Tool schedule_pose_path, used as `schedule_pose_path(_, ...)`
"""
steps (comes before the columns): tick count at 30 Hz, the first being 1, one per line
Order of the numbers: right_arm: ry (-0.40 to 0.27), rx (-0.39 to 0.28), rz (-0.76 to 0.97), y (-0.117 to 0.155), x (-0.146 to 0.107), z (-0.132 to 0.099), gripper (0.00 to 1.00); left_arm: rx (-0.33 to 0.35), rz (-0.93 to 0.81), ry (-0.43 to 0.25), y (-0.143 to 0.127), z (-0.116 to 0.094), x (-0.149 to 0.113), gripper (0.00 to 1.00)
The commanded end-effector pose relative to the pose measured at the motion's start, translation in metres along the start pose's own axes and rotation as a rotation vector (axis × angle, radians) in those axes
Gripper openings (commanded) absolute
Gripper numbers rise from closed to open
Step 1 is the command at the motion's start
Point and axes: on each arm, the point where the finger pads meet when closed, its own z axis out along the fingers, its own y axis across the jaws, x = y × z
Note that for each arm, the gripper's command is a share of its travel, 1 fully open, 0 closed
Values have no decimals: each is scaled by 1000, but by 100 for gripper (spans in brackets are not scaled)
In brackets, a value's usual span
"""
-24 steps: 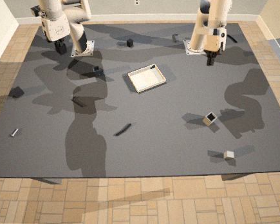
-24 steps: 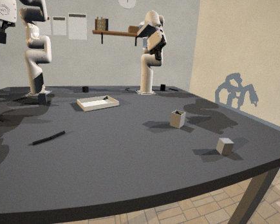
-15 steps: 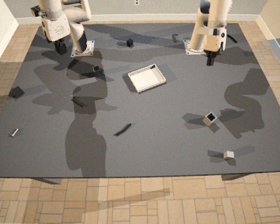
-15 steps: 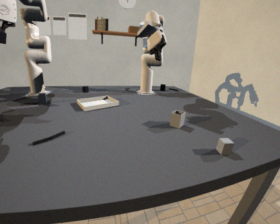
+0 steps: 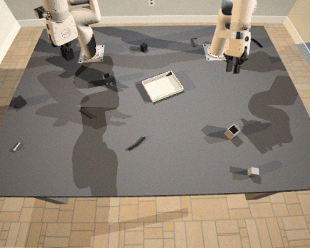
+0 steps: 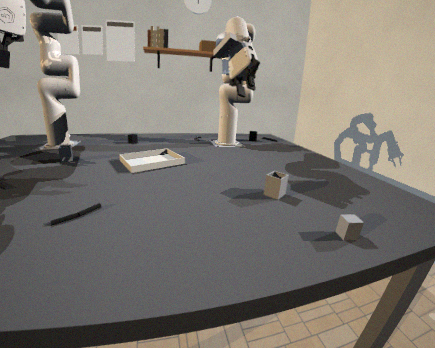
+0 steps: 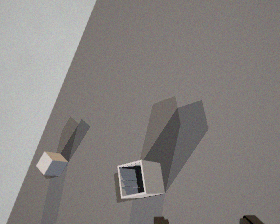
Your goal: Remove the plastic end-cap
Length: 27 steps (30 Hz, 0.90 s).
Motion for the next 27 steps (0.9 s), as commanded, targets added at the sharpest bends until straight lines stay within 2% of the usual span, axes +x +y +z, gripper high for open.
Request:
schedule_pose_path(1, -2, 1, 0, 0, 0, -1, 1, 2, 0, 1, -1, -1, 0, 60)
schedule_pose_path(12, -8, 4, -12, 0, -3, 1, 1, 0, -6, -1, -1, 0, 0, 60)
schedule_pose_path(25, -165, 90, -343, 17, -90, 37, 0, -55, -164, -64, -5, 5, -16, 60)
schedule_pose_path(27, -165, 90, -343, 17, -90, 37, 0, -55, -164, -64, -5, 5, -16, 60)
